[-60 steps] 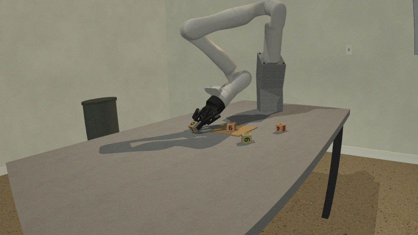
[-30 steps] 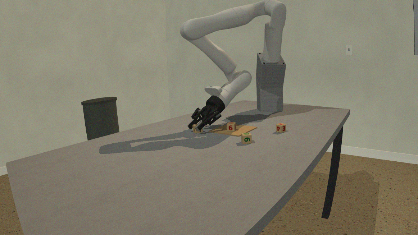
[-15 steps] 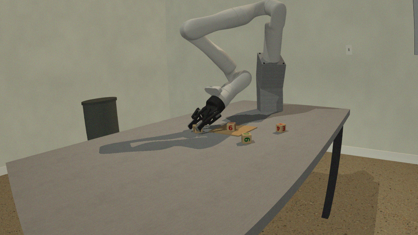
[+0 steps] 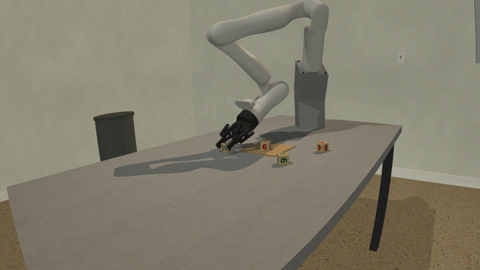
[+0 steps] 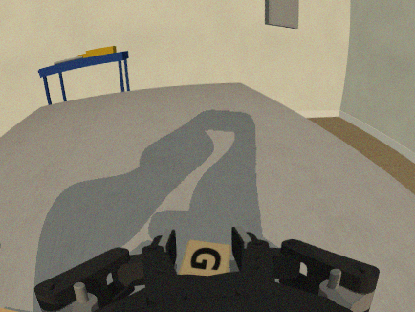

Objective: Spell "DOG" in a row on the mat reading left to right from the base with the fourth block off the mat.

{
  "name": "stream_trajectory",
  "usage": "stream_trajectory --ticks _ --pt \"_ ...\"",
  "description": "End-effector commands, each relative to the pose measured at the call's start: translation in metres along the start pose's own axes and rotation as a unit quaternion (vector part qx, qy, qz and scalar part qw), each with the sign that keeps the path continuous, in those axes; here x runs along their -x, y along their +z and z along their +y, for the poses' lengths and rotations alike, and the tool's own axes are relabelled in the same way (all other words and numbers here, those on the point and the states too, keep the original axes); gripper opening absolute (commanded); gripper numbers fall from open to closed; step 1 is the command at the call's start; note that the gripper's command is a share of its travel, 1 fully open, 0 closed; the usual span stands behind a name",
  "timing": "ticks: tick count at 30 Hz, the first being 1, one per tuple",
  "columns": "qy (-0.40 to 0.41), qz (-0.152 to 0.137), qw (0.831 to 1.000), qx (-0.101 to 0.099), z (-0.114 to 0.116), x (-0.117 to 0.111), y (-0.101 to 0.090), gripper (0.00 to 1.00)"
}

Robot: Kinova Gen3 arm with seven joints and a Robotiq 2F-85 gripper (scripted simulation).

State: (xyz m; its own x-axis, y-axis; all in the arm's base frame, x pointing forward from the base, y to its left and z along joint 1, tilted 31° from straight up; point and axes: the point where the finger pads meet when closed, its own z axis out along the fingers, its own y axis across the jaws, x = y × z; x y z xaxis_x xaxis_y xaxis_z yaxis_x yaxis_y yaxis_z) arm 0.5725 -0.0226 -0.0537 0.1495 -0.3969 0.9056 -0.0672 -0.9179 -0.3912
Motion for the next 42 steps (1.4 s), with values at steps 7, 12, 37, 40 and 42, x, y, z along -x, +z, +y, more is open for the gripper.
stream_trajectory --ticks 7,12,37,40,42 --pt "0.002 -0.006 1.0 -0.001 -0.002 -0.001 -0.003 0.46" --pt "0.001 -0.004 1.0 -0.001 -0.003 -0.01 -0.007 0.46" --pt "0.002 -0.009 1.0 -0.001 -0.002 -0.039 -0.026 0.46" --pt "0.002 -0.012 1.0 -0.002 -0.003 -0.041 -0.026 0.46" --pt "0.001 -0.013 1.0 -0.002 -0.003 -0.042 -0.026 0.46"
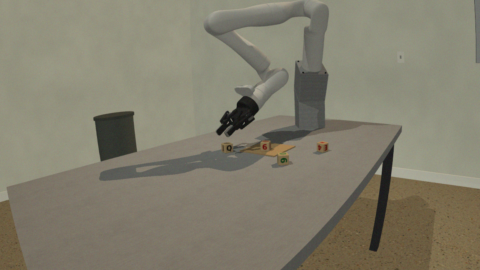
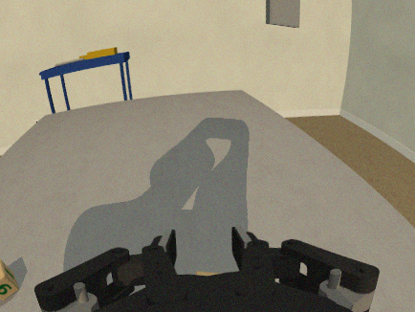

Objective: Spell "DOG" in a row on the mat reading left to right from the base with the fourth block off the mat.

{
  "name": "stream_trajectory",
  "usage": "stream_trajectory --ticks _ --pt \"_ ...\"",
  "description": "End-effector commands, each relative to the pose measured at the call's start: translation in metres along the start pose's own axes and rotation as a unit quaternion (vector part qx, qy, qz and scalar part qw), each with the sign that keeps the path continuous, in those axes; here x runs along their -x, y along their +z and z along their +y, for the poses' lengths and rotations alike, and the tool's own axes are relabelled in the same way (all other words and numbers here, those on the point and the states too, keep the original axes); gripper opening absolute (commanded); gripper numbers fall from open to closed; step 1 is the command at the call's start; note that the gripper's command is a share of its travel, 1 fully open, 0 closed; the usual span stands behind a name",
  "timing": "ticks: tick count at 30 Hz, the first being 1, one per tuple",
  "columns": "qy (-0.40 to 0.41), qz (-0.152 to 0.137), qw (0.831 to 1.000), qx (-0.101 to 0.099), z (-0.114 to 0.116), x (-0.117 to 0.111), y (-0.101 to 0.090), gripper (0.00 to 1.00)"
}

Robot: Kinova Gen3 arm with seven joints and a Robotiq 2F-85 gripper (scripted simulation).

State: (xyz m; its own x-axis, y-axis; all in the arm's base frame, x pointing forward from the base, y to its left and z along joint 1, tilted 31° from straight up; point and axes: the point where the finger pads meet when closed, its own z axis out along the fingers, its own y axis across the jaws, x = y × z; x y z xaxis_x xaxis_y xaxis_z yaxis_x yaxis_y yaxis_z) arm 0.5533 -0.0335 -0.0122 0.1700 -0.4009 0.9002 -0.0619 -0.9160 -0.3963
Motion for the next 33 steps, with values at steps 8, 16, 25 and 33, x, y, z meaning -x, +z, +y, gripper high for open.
stream_trajectory --ticks 8,16,25,33 --pt "-0.002 -0.027 1.0 0.004 0.004 -0.004 0.0 0.46" --pt "0.001 -0.076 0.997 0.007 0.006 -0.006 -0.003 0.46" --pt "0.006 -0.126 0.992 0.007 0.005 -0.009 -0.005 0.46" --pt "0.006 -0.187 0.982 0.008 0.006 -0.014 -0.004 0.46"
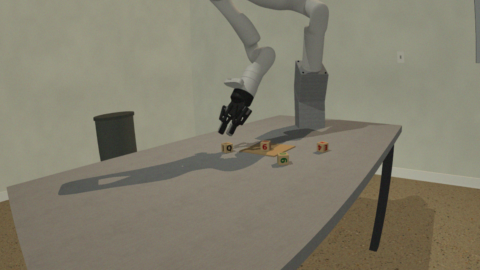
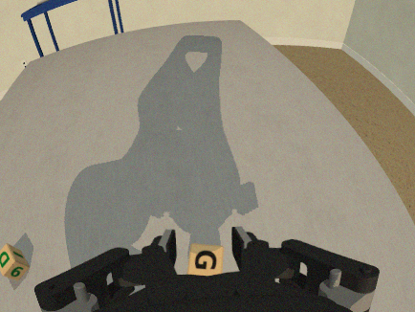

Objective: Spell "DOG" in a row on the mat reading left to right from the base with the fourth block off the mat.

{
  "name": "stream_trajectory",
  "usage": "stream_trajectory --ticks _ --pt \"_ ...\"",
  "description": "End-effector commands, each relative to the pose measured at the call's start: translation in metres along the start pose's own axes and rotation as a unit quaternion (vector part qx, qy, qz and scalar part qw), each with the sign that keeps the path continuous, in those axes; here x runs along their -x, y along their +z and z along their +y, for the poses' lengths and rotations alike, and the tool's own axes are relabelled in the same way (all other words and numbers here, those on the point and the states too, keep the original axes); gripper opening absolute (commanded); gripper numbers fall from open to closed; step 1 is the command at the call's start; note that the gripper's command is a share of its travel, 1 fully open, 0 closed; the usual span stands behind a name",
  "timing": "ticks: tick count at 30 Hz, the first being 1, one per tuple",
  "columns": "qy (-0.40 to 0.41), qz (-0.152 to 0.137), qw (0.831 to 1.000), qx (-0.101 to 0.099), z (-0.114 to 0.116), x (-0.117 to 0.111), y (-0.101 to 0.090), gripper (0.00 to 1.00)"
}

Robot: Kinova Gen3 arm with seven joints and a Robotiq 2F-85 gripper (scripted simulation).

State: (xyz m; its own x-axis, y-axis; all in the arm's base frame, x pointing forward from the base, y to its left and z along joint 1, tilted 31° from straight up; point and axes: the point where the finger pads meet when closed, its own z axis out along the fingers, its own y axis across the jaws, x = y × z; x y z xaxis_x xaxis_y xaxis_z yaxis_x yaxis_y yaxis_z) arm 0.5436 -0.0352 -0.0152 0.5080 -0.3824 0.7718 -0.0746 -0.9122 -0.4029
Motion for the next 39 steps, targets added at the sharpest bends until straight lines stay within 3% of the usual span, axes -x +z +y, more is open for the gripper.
stream_trajectory --ticks 1,17,19,31,39 --pt "0.001 -0.006 1.0 0.003 0.003 -0.018 -0.002 0.46" --pt "-0.002 -0.132 0.991 -0.001 -0.001 -0.023 -0.008 0.46" --pt "-0.002 -0.132 0.991 -0.001 -0.001 -0.023 -0.008 0.46" --pt "-0.003 -0.219 0.976 0.002 0.0 -0.027 -0.013 0.46" --pt "-0.002 -0.254 0.967 0.003 0.002 -0.027 -0.015 0.46"
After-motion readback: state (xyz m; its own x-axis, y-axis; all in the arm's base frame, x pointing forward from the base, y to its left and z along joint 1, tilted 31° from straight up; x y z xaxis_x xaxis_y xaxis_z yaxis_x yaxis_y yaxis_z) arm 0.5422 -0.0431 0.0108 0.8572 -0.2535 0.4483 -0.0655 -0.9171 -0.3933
